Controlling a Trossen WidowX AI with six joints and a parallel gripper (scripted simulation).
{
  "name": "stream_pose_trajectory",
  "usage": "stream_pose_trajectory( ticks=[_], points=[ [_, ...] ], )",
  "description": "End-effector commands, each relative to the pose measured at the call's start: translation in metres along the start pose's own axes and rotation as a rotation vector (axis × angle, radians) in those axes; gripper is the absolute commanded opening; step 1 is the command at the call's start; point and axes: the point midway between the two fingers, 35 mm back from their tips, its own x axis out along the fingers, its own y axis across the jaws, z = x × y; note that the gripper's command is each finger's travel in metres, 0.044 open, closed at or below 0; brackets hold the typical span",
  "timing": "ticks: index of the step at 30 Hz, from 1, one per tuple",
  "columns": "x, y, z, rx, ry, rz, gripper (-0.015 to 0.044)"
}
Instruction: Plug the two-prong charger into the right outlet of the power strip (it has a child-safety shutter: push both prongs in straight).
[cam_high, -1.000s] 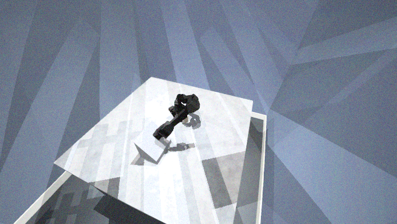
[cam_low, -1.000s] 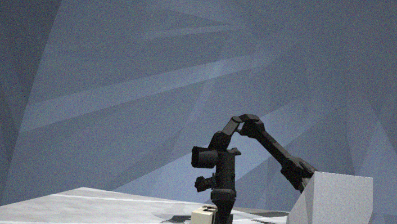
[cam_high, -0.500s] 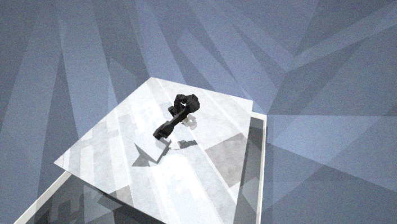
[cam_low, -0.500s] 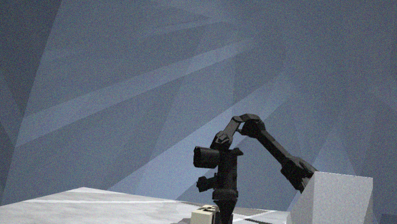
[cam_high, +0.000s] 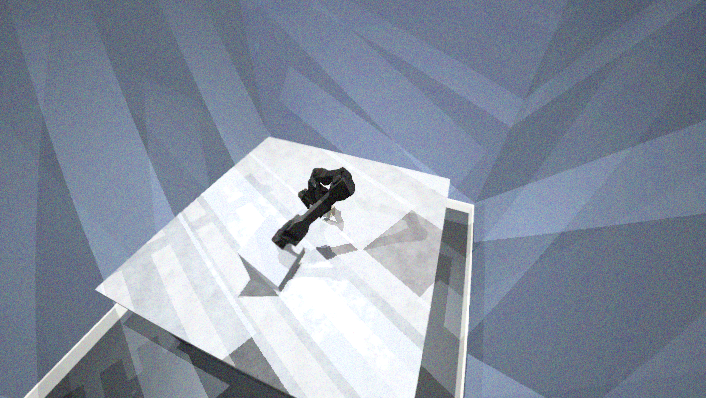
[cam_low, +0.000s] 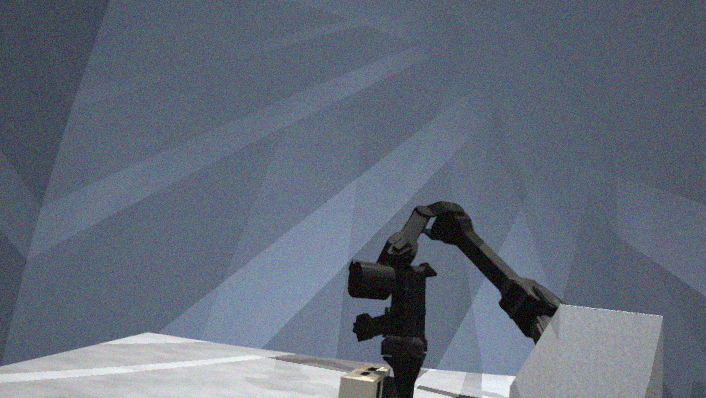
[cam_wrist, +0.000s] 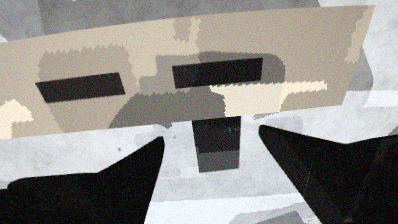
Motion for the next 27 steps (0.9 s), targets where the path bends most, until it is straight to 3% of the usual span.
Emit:
stream_pose_trajectory(
  ticks=[1, 27],
  points=[
    [0.0, -0.001, -0.001, 0.005, -0.005, -0.004, 0.044],
    [0.003, 0.002, -0.036, 0.004, -0.005, -0.003, 0.044]
  ],
)
